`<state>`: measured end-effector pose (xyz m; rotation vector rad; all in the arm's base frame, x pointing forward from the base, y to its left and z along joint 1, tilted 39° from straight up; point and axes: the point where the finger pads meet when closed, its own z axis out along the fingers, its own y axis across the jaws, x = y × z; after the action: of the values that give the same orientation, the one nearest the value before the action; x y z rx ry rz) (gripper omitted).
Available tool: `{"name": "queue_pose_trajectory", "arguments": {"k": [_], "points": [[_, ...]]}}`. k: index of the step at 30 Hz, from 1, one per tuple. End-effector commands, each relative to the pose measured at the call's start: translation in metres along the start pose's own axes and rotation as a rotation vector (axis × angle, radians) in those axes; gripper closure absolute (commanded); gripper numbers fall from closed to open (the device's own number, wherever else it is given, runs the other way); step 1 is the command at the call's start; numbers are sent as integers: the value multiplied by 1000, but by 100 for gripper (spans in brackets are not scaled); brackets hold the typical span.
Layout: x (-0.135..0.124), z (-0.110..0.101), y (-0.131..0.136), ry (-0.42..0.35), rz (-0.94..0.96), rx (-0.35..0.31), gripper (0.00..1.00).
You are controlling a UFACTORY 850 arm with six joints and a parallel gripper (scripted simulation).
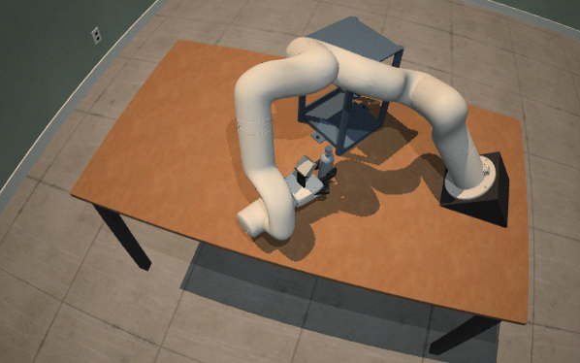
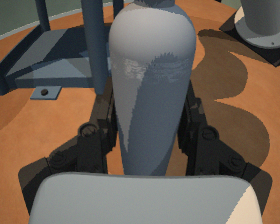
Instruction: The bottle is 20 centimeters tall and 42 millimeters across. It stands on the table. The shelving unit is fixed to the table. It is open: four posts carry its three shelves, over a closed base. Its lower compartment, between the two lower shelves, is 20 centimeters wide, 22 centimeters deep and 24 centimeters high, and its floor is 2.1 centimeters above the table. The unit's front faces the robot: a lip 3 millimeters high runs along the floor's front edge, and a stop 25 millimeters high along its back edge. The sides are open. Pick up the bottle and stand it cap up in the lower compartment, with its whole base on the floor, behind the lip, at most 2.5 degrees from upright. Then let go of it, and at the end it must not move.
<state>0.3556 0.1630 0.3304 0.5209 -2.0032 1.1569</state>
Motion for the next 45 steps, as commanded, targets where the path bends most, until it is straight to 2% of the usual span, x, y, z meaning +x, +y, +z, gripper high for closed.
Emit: {"name": "queue_pose_trajectory", "arguments": {"k": [1,31,45], "points": [[0,0,0,-1,0,0,100],[1,0,0,-1,0,0,100],[29,0,0,-1,0,0,100]]}}
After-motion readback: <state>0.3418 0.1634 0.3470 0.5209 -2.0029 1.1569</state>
